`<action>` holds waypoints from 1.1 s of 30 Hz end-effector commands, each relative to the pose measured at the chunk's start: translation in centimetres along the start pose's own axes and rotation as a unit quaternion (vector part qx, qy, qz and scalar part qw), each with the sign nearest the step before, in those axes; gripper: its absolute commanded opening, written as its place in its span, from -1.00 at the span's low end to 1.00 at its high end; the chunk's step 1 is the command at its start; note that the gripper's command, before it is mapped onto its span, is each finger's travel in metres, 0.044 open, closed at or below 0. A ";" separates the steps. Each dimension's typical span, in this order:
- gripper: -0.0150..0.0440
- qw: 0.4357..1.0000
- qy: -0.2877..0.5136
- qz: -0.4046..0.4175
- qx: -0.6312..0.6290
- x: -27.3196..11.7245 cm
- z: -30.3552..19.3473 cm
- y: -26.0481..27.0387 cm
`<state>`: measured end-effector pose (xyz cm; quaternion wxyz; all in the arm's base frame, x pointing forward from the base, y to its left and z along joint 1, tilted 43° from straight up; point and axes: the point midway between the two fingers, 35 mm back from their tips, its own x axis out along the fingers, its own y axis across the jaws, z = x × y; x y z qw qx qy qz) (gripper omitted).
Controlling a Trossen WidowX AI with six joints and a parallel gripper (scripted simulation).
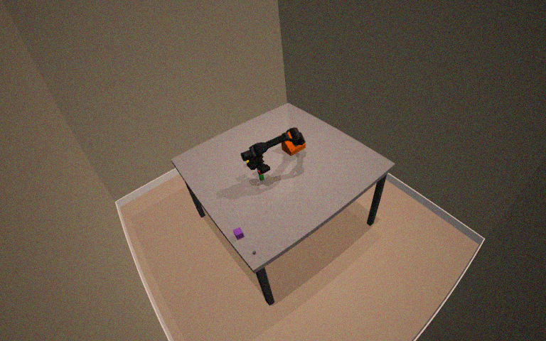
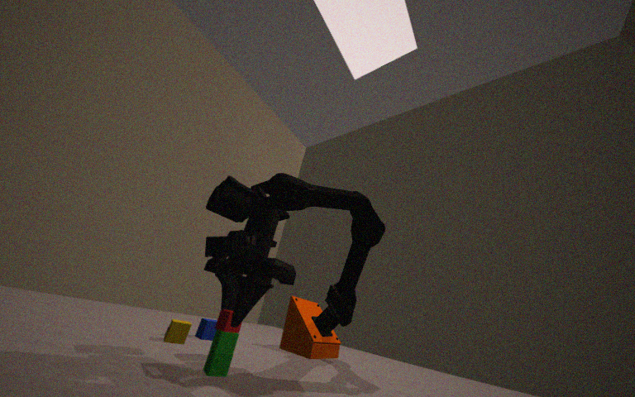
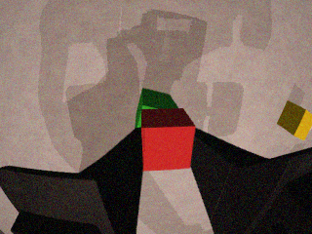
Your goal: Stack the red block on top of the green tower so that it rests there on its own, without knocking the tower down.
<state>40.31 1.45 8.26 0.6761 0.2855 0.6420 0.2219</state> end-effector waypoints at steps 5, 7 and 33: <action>-0.49 1.000 0.000 0.002 0.000 0.1 0.0 0.2; -0.49 1.000 0.000 0.002 0.000 -0.1 0.0 0.2; 1.00 1.000 0.001 0.000 0.002 -0.1 0.0 0.1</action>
